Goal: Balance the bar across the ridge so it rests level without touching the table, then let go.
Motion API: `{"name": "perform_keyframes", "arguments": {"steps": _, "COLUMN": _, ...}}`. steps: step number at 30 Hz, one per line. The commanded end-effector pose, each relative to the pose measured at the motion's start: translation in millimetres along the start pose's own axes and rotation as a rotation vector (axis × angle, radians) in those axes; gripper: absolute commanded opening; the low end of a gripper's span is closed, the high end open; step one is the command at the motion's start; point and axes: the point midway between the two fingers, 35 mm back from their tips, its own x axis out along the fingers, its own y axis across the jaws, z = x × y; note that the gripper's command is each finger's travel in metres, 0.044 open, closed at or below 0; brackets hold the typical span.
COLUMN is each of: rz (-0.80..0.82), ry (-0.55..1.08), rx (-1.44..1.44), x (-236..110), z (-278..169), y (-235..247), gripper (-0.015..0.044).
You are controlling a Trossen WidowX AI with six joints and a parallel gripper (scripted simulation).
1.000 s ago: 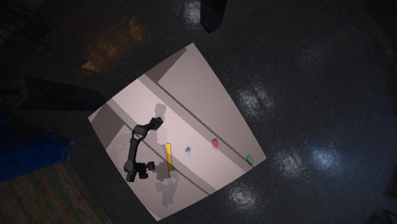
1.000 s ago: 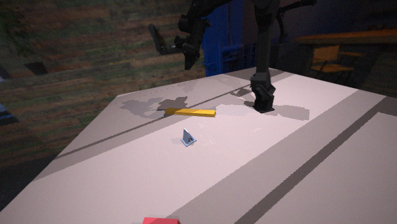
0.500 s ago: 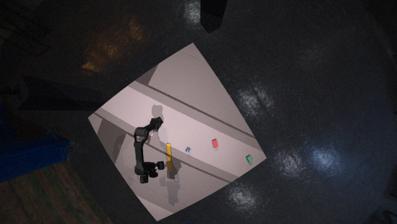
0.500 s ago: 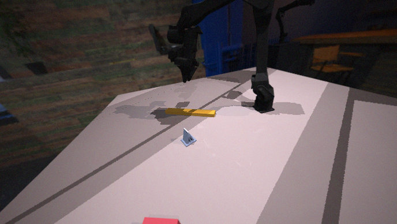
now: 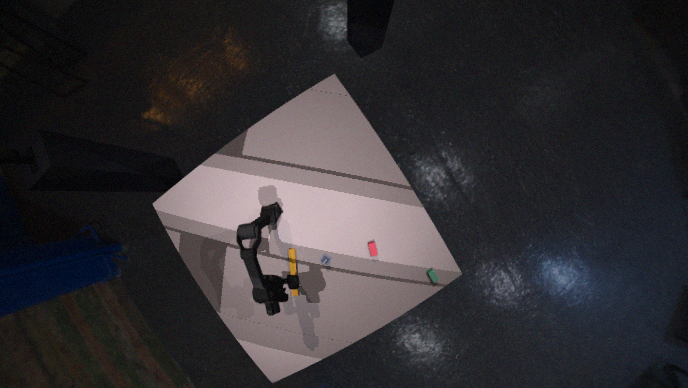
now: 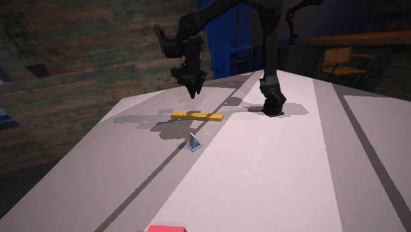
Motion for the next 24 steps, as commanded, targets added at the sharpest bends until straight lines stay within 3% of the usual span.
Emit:
{"name": "perform_keyframes", "arguments": {"steps": 1, "rz": -0.038, "ry": 0.031, "rx": 0.017, "x": 10.1, "z": -6.6, "y": 7.5, "gripper": 0.0315}}
{"name": "perform_keyframes", "arguments": {"steps": 24, "rz": -0.109, "ry": 0.068, "rx": 0.041, "x": 69.3, "z": -21.9, "y": 19.5, "gripper": 0.0315}}
